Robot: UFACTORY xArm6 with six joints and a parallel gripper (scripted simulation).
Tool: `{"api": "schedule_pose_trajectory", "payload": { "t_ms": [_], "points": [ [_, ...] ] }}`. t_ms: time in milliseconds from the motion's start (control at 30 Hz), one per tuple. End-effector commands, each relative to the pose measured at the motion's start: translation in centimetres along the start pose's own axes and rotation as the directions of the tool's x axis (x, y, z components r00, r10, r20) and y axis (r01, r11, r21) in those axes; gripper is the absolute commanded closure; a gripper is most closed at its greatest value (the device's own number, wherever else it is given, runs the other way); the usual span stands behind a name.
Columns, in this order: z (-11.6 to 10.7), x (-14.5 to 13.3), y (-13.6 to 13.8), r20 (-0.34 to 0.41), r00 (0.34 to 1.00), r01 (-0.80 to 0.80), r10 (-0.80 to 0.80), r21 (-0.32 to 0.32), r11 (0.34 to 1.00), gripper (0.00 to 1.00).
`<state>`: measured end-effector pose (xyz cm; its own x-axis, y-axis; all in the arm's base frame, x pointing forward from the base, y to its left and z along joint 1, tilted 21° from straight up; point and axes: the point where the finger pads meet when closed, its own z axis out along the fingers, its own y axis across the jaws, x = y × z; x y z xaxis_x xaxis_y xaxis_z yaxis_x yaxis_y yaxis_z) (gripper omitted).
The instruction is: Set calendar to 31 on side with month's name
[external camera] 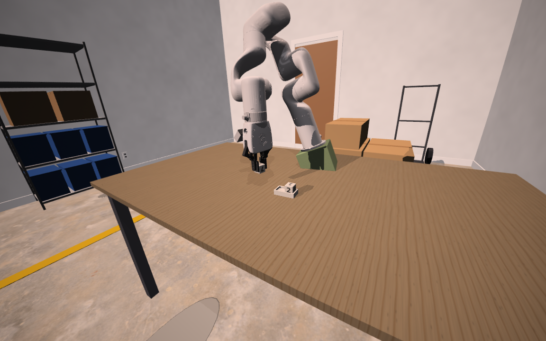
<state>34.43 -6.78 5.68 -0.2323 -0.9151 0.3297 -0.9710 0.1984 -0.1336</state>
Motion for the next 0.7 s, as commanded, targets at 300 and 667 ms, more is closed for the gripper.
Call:
{"api": "schedule_pose_trajectory", "payload": {
  "t_ms": [300, 667],
  "points": [
    [5.3, 0.0, -0.6, -0.002, 1.000, -0.002, 0.002, 0.010, 1.000, 0.73],
    [6.0, 0.0, -0.6, -0.002, 1.000, -0.002, 0.002, 0.010, 1.000, 0.73]
  ]
}}
